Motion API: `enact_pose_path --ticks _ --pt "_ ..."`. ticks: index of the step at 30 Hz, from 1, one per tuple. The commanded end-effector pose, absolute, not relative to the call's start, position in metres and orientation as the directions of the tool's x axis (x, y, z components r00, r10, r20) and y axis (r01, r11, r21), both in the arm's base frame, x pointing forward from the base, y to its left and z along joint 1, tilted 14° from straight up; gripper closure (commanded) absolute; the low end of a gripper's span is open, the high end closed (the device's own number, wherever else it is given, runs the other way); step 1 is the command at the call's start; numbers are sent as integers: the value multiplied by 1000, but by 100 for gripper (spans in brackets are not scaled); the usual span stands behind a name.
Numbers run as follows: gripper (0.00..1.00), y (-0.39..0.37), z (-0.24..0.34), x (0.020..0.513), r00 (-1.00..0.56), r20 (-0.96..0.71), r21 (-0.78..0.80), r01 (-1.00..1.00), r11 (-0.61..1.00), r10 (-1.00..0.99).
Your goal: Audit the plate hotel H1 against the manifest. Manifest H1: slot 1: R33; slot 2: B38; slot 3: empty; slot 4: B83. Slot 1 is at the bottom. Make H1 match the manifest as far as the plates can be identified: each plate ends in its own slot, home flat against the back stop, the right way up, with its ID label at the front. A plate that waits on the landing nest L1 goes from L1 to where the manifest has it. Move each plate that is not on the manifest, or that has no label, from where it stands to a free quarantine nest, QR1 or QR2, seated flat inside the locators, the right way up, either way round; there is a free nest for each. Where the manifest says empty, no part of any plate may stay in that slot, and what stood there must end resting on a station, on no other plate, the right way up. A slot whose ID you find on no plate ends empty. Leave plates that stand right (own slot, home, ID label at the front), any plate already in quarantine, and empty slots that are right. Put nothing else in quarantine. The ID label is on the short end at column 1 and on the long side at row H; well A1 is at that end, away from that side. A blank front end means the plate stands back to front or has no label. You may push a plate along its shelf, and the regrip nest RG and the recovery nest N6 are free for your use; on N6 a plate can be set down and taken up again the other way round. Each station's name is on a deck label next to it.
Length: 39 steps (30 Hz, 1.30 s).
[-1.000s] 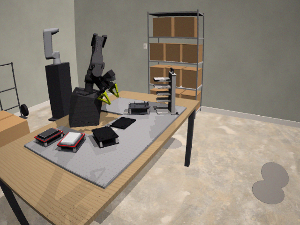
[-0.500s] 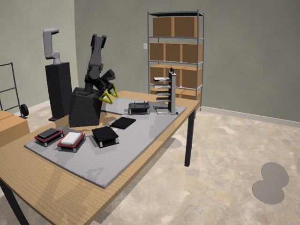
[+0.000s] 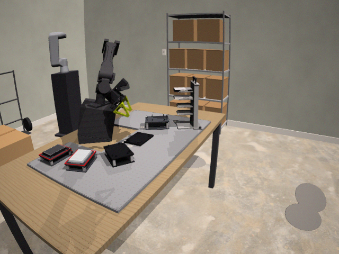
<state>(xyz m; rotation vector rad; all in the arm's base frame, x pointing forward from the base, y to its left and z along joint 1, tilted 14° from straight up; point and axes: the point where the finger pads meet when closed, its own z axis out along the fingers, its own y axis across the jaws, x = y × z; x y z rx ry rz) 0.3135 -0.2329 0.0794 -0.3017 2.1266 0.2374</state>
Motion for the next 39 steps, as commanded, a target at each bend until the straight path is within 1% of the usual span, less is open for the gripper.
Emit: enact_pose_path --ticks 1,3,39 --pt "0 -214 88 313 -485 -859 31 -363 931 -161" --pt "0 -211 90 317 -473 -862 5 -363 932 -180" --pt "0 -113 105 340 -482 -860 15 -353 936 -168"
